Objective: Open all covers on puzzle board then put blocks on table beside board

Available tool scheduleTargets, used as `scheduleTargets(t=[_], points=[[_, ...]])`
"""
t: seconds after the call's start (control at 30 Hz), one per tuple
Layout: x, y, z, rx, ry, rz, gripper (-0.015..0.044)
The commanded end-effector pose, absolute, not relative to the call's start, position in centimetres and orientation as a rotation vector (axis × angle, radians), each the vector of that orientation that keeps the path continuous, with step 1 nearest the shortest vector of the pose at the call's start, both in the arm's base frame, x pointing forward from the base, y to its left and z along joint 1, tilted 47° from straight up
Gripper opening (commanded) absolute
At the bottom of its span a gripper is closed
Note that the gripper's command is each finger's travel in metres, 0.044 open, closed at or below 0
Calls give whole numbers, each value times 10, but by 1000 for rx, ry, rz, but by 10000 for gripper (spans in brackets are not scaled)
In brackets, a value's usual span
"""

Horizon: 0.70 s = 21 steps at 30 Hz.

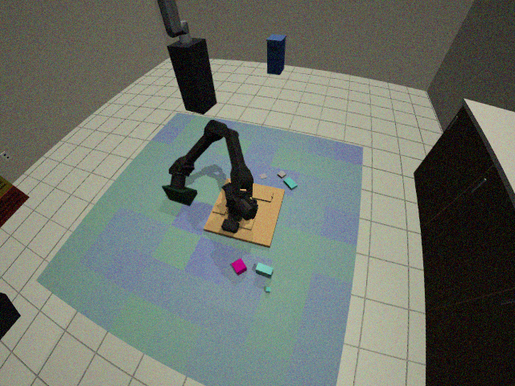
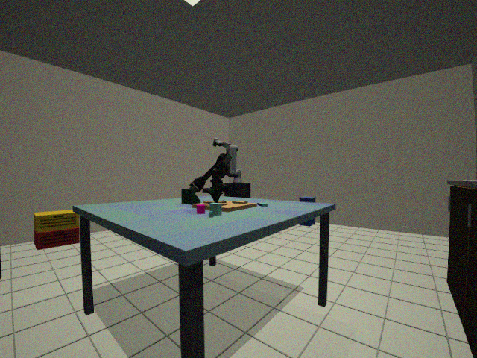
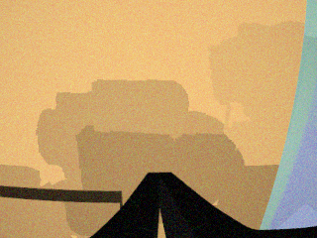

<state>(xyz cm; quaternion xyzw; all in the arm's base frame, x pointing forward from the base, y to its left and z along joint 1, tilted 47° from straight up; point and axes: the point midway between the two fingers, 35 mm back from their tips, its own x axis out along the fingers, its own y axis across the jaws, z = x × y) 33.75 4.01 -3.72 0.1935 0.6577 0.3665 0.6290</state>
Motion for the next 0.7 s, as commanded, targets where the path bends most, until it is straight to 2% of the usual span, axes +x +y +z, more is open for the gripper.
scheduleTargets(t=[0.0,0.67], points=[[344,41,-37,446,1503,838,0],[364,45,-35,446,1502,838,0]])
